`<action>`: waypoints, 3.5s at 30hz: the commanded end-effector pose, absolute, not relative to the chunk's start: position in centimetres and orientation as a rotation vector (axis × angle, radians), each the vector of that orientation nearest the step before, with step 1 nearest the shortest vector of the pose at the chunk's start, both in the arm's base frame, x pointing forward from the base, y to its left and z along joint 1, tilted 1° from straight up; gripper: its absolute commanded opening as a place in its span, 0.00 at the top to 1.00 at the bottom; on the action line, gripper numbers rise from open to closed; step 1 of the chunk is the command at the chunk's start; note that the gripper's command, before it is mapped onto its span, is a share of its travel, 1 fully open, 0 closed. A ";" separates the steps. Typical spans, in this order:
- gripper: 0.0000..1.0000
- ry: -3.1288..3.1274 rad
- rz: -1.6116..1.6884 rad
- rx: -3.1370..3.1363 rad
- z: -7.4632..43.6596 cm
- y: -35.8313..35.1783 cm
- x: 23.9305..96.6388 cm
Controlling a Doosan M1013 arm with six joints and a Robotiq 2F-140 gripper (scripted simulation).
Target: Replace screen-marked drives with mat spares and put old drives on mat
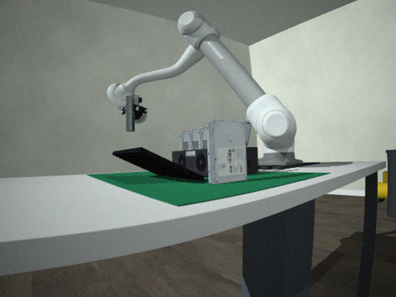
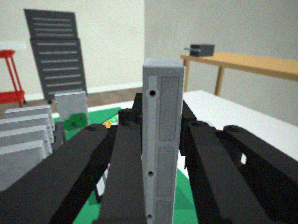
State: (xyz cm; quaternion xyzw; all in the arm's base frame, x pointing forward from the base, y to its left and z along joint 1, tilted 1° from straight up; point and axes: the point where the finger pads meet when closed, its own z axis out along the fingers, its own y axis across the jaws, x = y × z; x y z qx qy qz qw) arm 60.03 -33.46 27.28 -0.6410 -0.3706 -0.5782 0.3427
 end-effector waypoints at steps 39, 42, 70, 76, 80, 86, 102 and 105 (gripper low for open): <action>0.90 -0.918 -1.564 -1.589 27.3 -33.5 60.0; 0.90 -0.918 -1.564 -1.589 27.3 -33.5 60.0; 0.90 -0.918 -1.564 -1.589 27.4 -33.4 59.1; 0.90 -0.918 -1.564 -1.589 27.4 -33.4 58.7; 0.90 -0.918 -1.564 -1.589 27.4 -33.4 58.3; 0.90 -0.918 -1.564 -1.589 27.4 -33.3 58.0; 0.90 -0.918 -1.564 -1.589 27.4 -33.2 56.9; 0.90 -0.918 -1.564 -1.589 27.4 -33.2 56.7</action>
